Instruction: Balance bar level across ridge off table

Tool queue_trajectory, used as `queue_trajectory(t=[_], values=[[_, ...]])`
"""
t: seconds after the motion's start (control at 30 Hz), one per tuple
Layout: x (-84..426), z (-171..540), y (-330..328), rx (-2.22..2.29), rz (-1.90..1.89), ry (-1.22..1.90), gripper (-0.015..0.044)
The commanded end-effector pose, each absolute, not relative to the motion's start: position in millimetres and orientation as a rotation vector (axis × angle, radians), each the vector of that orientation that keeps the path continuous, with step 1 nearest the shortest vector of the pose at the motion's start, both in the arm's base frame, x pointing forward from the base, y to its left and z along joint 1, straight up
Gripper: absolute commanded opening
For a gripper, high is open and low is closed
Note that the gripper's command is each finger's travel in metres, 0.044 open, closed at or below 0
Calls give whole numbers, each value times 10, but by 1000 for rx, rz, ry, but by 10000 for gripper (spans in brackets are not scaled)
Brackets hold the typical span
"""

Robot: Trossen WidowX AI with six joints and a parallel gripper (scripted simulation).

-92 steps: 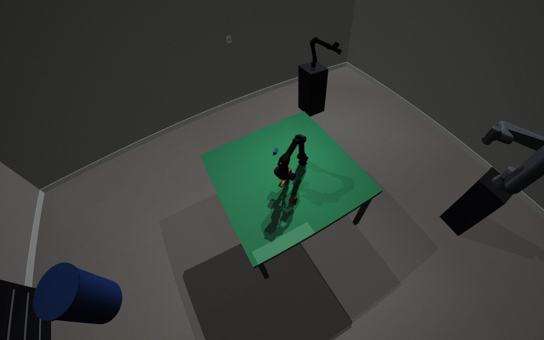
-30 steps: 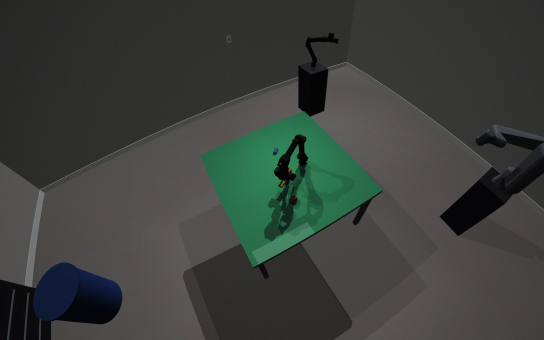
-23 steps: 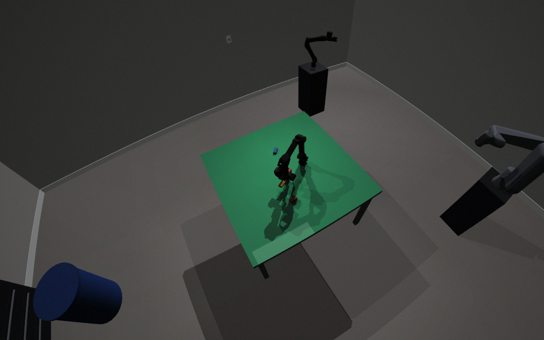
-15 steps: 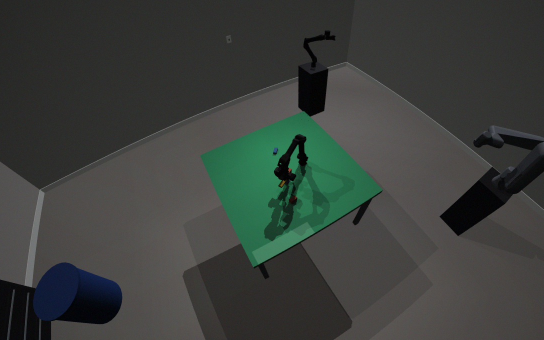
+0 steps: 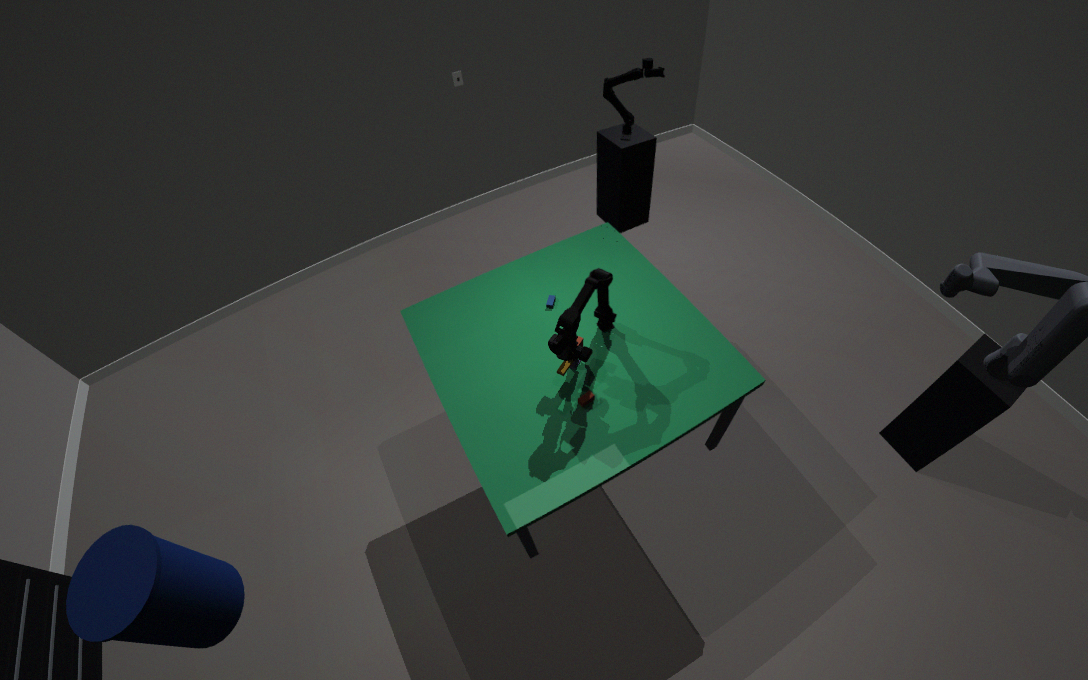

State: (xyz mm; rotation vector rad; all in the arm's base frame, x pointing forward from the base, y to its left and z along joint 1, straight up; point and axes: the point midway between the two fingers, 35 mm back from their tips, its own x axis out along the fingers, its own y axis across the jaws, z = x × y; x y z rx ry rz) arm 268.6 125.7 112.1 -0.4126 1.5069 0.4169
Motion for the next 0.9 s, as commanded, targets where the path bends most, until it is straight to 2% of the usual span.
queue_trajectory(t=[0.0,0.87], values=[[2686,1106,1261,-412,419,1507,0],[2689,1084,1263,-412,419,1507,0]])
